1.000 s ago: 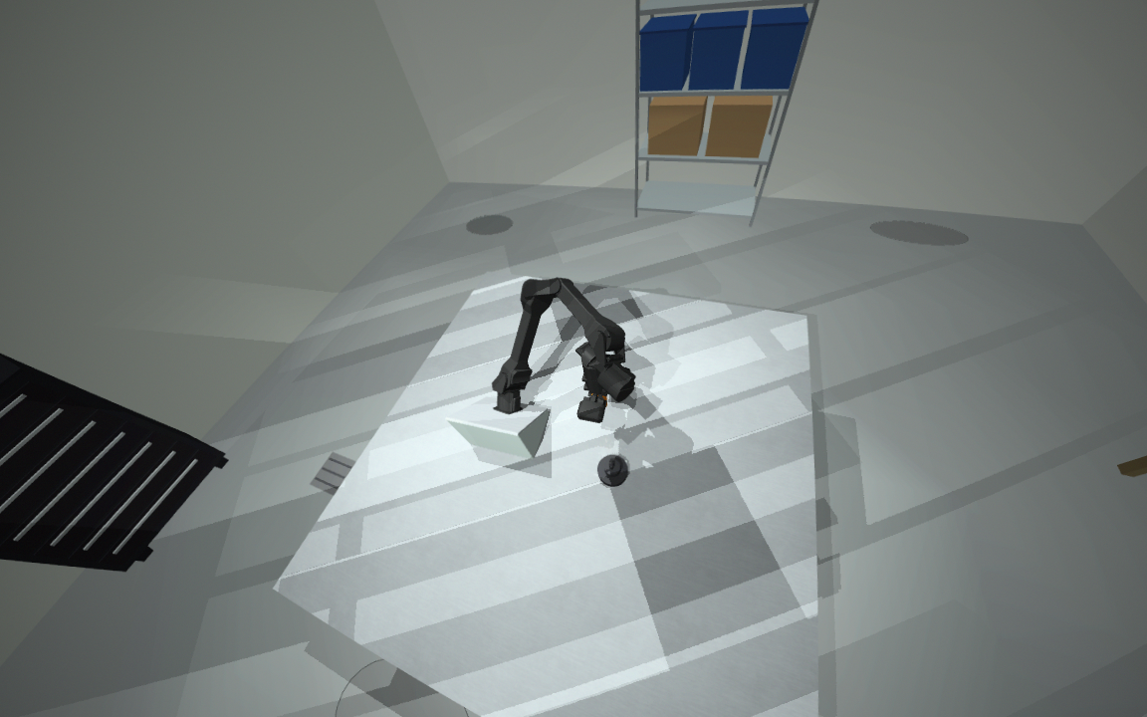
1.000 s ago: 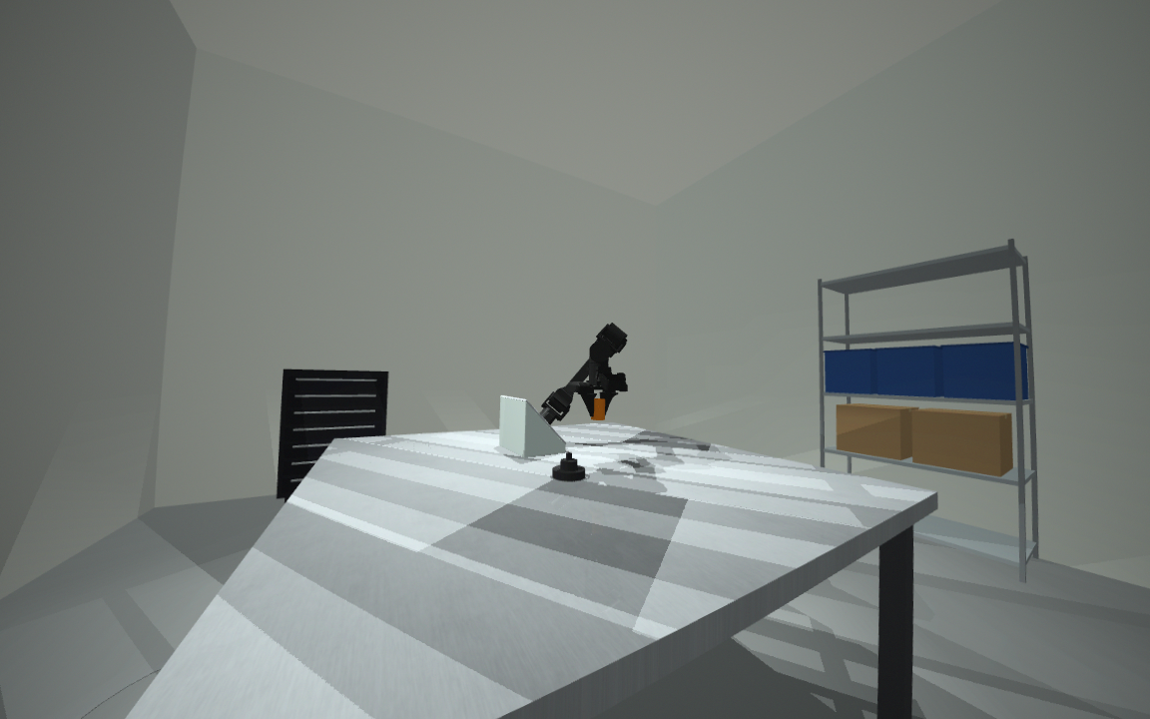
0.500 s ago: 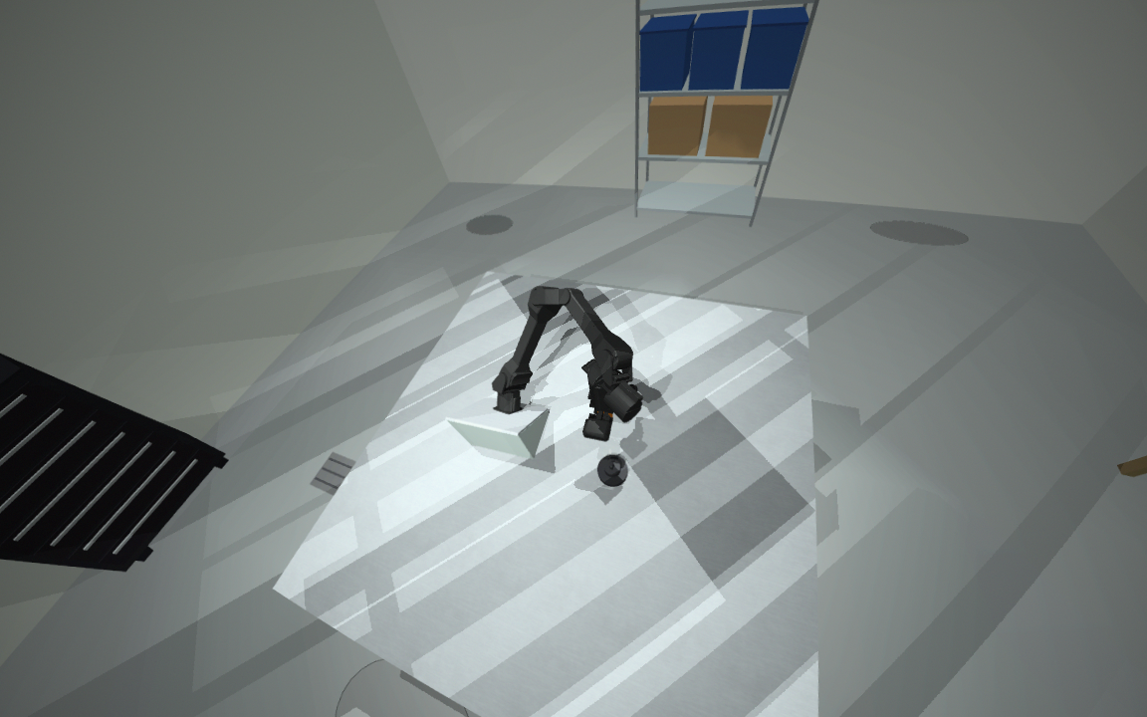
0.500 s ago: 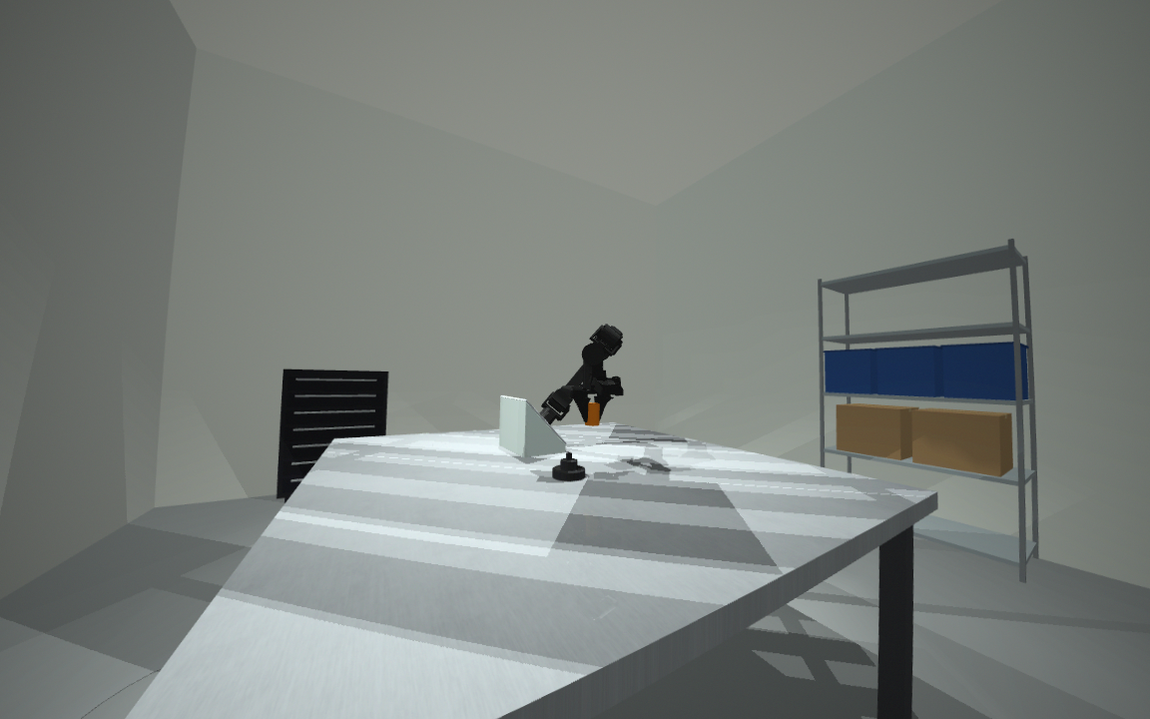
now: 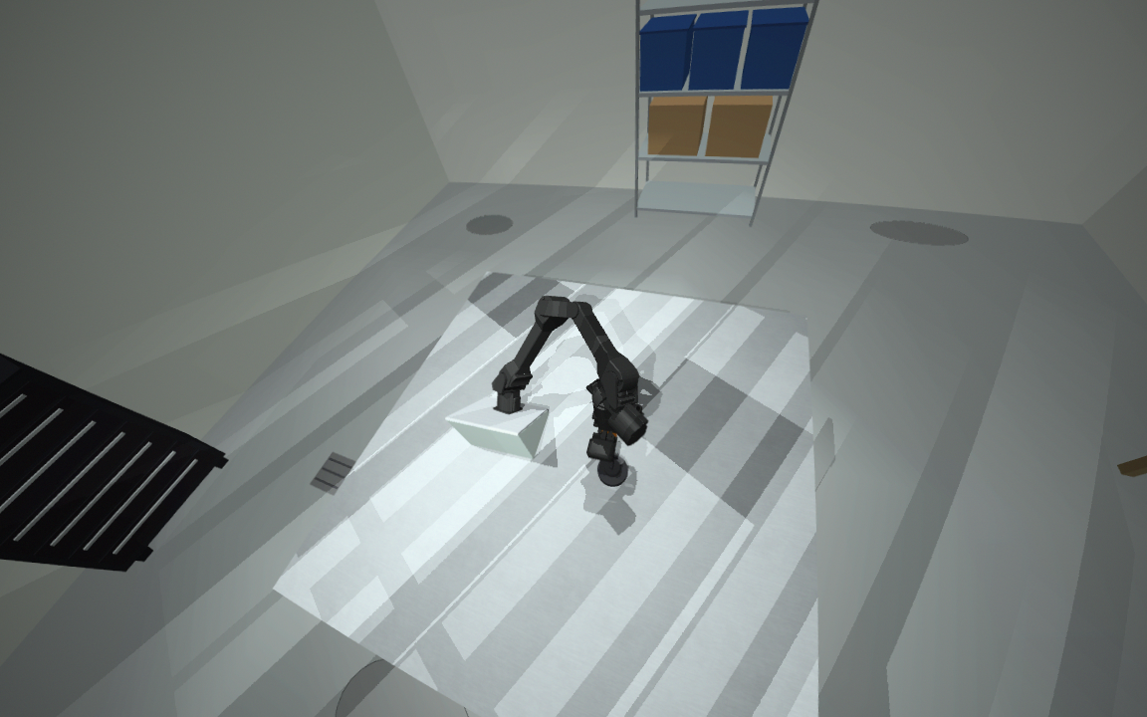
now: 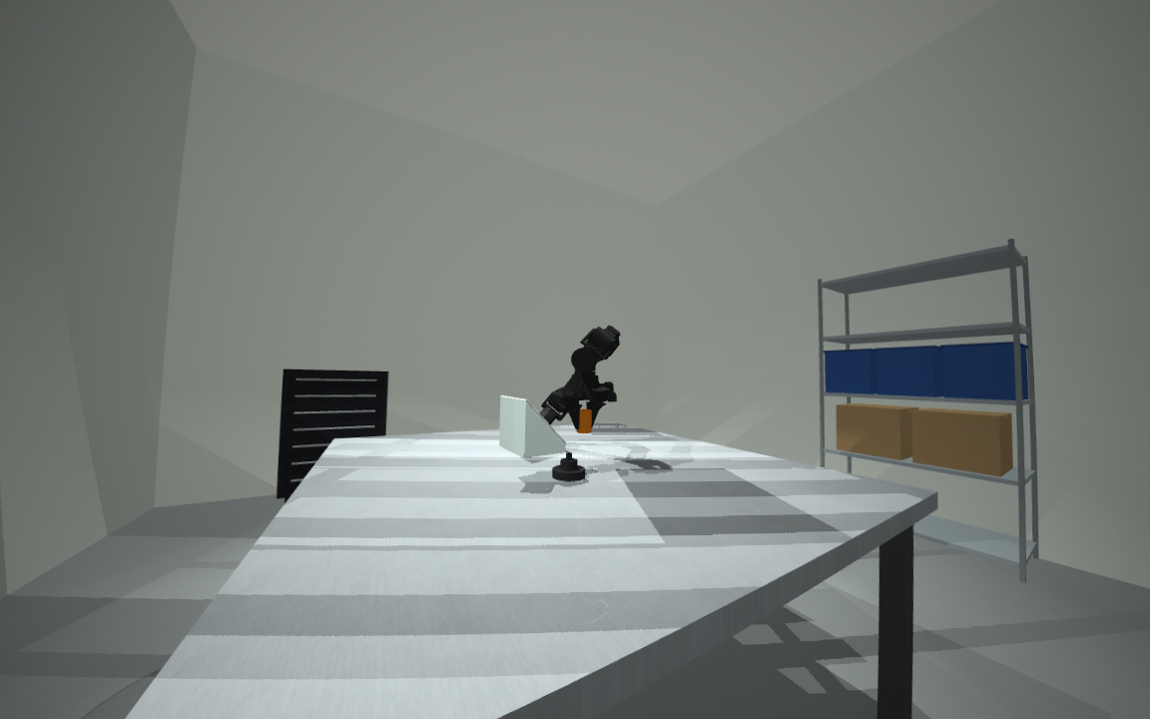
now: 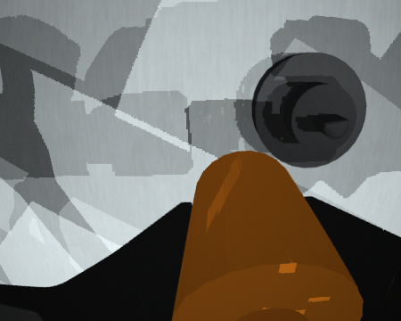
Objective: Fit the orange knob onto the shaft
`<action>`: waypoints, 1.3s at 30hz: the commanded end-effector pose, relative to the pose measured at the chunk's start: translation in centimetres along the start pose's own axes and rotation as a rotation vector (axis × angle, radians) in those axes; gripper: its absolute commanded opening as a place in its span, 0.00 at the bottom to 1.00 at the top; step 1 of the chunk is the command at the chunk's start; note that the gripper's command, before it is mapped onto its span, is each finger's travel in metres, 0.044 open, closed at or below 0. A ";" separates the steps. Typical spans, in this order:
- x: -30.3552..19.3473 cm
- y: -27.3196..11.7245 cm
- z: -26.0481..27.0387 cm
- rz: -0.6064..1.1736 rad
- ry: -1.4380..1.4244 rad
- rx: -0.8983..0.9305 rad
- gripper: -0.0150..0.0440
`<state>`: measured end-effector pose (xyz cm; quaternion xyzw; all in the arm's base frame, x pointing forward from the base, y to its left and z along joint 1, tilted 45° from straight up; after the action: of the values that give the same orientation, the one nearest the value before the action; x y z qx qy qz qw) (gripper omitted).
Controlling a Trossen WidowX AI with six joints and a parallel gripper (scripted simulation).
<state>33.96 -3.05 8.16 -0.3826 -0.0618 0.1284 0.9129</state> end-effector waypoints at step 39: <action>1.7 4.1 -5.7 -0.013 -0.011 -0.009 0.25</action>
<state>35.88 -3.34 1.16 -0.3856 -0.0685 0.1291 0.9110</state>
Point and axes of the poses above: the point midway between the two fingers, 35 mm back from their tips, its own y axis out along the fingers, its own z axis across the jaws, x = y × z, the point moved 7 cm from there along -y, back along the fingers
